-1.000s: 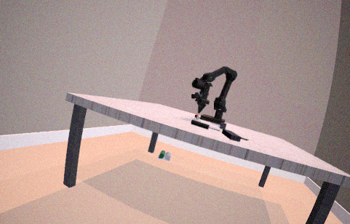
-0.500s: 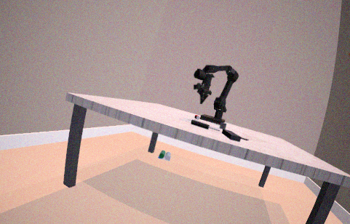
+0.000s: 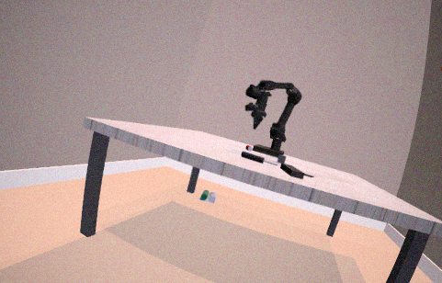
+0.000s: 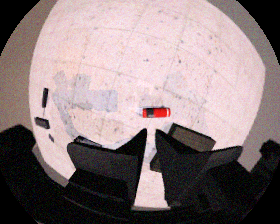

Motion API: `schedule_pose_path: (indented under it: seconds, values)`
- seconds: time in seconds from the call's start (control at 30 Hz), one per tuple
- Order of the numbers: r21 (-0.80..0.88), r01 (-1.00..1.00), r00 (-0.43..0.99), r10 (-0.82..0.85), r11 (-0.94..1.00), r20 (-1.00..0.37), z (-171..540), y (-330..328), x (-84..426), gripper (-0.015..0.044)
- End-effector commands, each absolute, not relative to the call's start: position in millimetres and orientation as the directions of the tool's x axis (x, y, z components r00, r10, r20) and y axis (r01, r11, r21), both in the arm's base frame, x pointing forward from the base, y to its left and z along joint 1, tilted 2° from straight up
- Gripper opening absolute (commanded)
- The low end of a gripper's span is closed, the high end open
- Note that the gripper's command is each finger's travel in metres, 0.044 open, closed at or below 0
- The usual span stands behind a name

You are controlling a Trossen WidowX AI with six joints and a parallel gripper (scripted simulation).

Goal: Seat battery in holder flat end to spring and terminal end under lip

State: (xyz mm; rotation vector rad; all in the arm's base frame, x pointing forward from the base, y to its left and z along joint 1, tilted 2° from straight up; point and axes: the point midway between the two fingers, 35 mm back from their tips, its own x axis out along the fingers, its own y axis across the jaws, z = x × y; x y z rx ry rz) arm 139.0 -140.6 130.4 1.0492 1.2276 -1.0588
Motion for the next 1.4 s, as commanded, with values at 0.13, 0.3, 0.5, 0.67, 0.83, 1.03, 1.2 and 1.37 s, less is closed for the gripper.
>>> schedule_pose_path:
  seconds: [0.13,0.3,0.5,0.67,0.83,1.03,1.2,1.37]
  values:
    - [0.053,0.884,0.041,-0.037,-0.465,-0.998,97.3,-144.9,130.0,0.0236]
    - [0.052,0.533,0.040,-0.036,-0.845,-0.999,73.8,-146.7,122.3,0.0246]
    - [0.046,0.301,0.040,-0.035,-0.953,-0.999,62.4,-146.9,118.0,0.0246]
    - [0.046,0.301,0.040,-0.035,-0.953,-0.999,62.4,-146.9,118.0,0.0246]
    - [0.046,0.301,0.040,-0.035,-0.953,-0.999,61.4,-147.0,118.2,0.0246]
    - [0.046,0.301,0.040,-0.035,-0.953,-0.999,52.0,-148.1,119.1,0.0246]
    - [0.046,0.301,0.040,-0.035,-0.953,-0.999,43.8,-148.7,119.8,0.0246]
    - [0.046,0.301,0.040,-0.035,-0.953,-0.999,35.6,-149.1,120.2,0.0246]
